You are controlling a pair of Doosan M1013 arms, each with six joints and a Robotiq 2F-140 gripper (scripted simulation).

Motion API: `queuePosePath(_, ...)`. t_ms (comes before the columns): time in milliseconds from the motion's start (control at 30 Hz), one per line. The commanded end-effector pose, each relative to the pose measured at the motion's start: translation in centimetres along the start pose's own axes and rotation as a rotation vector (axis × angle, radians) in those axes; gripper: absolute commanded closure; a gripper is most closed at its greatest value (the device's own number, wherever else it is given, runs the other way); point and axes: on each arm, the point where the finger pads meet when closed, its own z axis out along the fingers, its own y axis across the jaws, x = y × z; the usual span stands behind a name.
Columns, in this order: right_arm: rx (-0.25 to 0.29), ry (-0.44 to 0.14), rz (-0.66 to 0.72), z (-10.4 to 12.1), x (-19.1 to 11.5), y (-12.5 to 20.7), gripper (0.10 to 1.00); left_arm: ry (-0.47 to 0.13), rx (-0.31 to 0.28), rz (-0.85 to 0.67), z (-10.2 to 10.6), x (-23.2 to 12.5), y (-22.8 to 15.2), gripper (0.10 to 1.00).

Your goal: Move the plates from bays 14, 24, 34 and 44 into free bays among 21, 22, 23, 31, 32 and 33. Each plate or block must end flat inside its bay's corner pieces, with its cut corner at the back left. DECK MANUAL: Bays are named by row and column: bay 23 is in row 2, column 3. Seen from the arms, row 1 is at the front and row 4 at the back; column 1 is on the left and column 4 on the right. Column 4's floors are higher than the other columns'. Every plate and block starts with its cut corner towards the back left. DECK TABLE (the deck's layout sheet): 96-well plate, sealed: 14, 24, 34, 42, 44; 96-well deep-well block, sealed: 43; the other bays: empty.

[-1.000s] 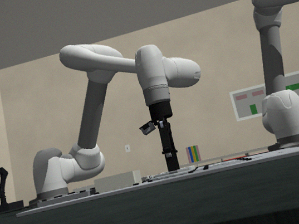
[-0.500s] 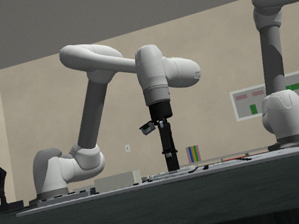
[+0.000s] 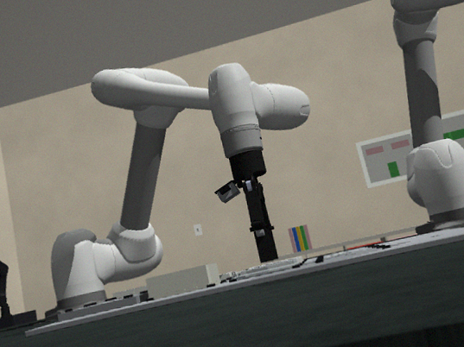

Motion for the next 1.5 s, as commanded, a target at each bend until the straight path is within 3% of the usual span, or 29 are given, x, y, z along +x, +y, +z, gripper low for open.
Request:
queuePosePath(0,0.001,-0.002,0.000,-0.4,0.0,0.0,0.400,0.002,0.000,0.000,-0.1,0.0,0.0,0.098)
queuePosePath(1467,0.001,-0.002,0.000,-5.4,0.0,0.0,0.400,0.002,0.000,0.000,-0.1,0.0,0.0,0.098)
